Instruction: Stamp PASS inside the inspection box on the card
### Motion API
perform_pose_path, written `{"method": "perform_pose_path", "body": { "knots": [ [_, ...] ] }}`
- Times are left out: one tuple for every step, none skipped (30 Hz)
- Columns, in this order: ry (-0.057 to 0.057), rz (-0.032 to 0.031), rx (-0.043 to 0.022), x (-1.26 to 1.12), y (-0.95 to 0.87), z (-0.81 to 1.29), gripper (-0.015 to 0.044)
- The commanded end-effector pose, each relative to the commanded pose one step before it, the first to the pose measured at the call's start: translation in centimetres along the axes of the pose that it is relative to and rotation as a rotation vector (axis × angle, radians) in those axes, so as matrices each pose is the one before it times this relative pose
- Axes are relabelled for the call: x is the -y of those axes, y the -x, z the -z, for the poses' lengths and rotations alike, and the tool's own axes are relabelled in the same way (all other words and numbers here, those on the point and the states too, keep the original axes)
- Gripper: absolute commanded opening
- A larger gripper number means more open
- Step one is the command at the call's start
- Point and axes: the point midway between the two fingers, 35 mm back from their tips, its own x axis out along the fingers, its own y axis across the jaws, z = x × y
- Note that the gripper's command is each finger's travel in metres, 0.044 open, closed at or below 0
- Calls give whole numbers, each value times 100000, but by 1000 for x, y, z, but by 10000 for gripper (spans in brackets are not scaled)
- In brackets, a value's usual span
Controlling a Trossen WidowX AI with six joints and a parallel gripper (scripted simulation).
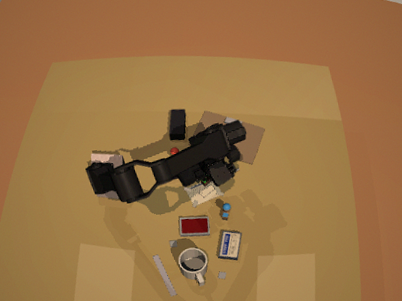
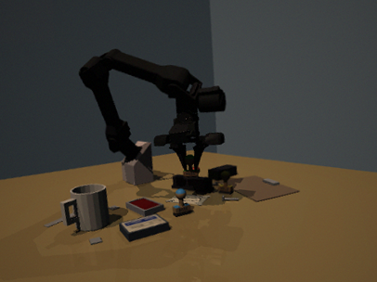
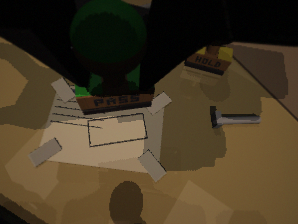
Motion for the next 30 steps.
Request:
{"method": "perform_pose_path", "body": {
  "knots": [
    [244, 249, 172, 35, -408, 43, 0],
    [2, 3, 9, -5, -67, -1, 0],
    [2, 3, 9, -4, -67, -1, 0],
    [2, 3, 9, -4, -67, -1, 0],
    [2, 3, 9, -4, -67, -1, 0],
    [2, 3, 9, -4, -67, -1, 0],
    [2, 3, 9, -4, -66, -1, 0],
    [2, 4, 9, -4, -66, -1, 0],
    [2, 4, 9, -3, -66, -1, 0],
    [2, 4, 10, -3, -66, -1, 0],
    [2, 4, 10, -3, -66, -1, 0],
    [2, 4, 10, -3, -66, -1, 0],
    [2, 4, 10, -3, -66, 0, 0],
    [2, 4, 10, -3, -66, 0, 0],
    [2, 4, 10, -2, -67, 0, 0],
    [2, 5, 10, -2, -67, 0, 0],
    [2, 5, 10, -2, -67, 0, 0],
    [2, 5, 10, -2, -67, 0, 0],
    [2, 5, 10, -2, -67, 0, 0],
    [2, 5, 11, -2, -67, 0, 0],
    [2, 5, 11, -1, -67, 0, 0],
    [2, 5, 11, -1, -67, 0, 0],
    [2, 6, 11, -1, -67, 0, 0],
    [2, 6, 11, -1, -67, 0, 0],
    [2, 6, 11, -1, -67, 0, 0],
    [2, 6, 11, -1, -67, 0, 0],
    [2, 6, 11, -1, -67, 0, 0],
    [2, 6, 11, 0, -67, 0, 0],
    [2, 6, 11, 0, -67, 0, 0],
    [2, 6, 12, 0, -67, 0, 0]
  ]
}}
